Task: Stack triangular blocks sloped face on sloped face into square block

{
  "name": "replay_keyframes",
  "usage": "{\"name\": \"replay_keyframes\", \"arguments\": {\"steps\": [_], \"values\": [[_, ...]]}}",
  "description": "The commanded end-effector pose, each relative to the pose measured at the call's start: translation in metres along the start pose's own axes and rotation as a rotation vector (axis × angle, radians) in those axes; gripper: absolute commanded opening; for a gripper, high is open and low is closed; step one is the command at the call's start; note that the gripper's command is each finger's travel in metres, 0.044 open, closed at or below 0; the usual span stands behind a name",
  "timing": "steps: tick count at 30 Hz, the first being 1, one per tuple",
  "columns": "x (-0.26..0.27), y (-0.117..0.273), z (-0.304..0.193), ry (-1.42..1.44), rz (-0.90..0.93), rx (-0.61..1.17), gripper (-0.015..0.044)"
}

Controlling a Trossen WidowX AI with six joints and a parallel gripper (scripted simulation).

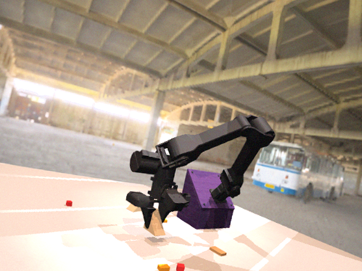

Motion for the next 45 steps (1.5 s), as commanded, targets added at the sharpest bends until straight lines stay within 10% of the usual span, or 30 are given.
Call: {"name": "replay_keyframes", "arguments": {"steps": [1, 45], "values": [[0.0, 0.0, 0.0, 0.002, 0.001, -0.004, 0.0], [0.0, -0.01, 0.0, 0.0, -0.002, 0.001, 0.0]]}}
Point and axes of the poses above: the point midway between the two fingers, 35 mm back from their tips, its own y axis back along the fingers, its own x axis across the jaws, z = x × y, the point moved 4 cm from there along y, back along the fingers, and after that the axes turned 15 degrees about y, right-handed, at the moved point
